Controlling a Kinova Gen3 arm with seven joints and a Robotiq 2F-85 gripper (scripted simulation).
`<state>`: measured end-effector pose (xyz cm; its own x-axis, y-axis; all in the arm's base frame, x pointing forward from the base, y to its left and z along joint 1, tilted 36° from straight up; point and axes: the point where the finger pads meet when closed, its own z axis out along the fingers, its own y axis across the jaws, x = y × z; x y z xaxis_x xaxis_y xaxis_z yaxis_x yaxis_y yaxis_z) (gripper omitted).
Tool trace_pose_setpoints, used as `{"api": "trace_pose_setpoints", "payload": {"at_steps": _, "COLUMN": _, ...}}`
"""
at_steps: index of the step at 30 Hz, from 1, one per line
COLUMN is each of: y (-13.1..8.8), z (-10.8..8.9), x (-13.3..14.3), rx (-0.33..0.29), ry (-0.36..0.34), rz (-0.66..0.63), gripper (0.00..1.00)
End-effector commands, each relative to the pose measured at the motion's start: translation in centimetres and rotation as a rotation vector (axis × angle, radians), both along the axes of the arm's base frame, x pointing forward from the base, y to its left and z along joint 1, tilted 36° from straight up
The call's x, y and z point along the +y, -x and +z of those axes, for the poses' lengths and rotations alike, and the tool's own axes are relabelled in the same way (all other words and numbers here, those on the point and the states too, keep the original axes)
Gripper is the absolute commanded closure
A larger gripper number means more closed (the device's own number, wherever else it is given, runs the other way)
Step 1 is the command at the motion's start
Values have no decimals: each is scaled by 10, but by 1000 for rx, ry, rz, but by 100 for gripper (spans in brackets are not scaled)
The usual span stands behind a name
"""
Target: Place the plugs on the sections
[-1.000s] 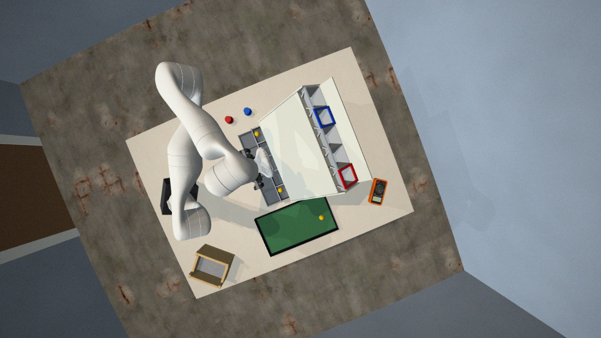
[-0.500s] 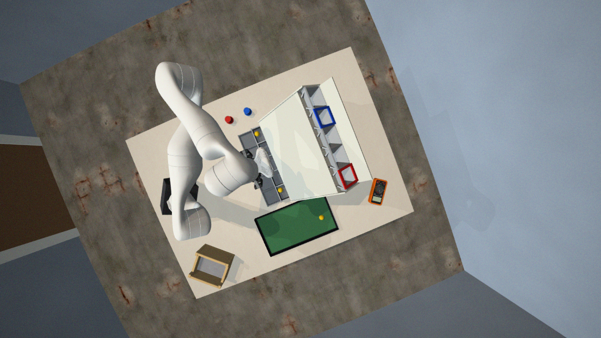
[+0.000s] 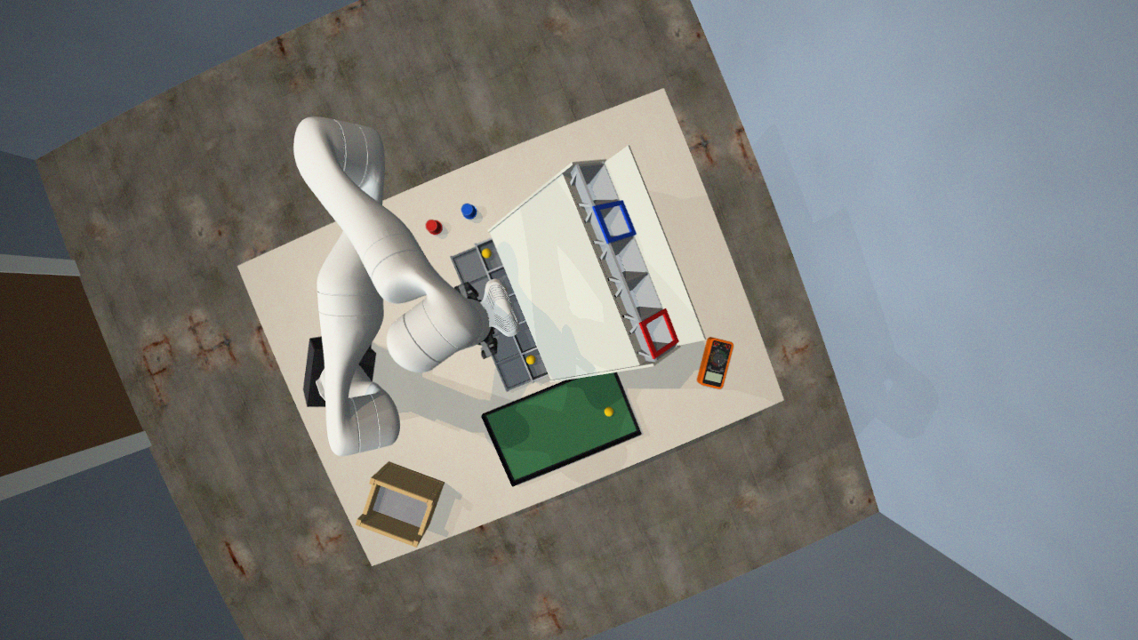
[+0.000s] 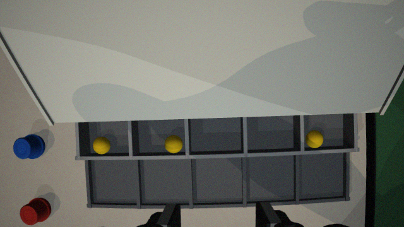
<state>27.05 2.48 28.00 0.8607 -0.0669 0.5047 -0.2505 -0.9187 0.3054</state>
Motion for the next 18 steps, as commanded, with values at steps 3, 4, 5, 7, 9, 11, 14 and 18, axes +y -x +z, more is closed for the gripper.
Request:
{"api": "trace_pose_setpoints", "payload": {"at_steps": 3, "y": 0, "z": 0, "x": 0, "rx": -1, "ry": 0, "rz": 1, "gripper": 50}}
{"api": "trace_pose_setpoints", "payload": {"at_steps": 4, "y": 0, "z": 0, "x": 0, "rx": -1, "ry": 0, "rz": 1, "gripper": 50}}
{"api": "trace_pose_setpoints", "payload": {"at_steps": 5, "y": 0, "z": 0, "x": 0, "rx": -1, "ry": 0, "rz": 1, "gripper": 50}}
{"api": "trace_pose_setpoints", "payload": {"at_steps": 7, "y": 0, "z": 0, "x": 0, "rx": -1, "ry": 0, "rz": 1, "gripper": 50}}
{"api": "trace_pose_setpoints", "payload": {"at_steps": 9, "y": 0, "z": 0, "x": 0, "rx": -1, "ry": 0, "rz": 1, "gripper": 50}}
{"api": "trace_pose_setpoints", "payload": {"at_steps": 11, "y": 0, "z": 0, "x": 0, "rx": -1, "ry": 0, "rz": 1, "gripper": 50}}
{"api": "trace_pose_setpoints", "payload": {"at_steps": 14, "y": 0, "z": 0, "x": 0, "rx": -1, "ry": 0, "rz": 1, "gripper": 50}}
{"api": "trace_pose_setpoints", "payload": {"at_steps": 18, "y": 4, "z": -12, "x": -69, "rx": -1, "ry": 0, "rz": 1, "gripper": 50}}
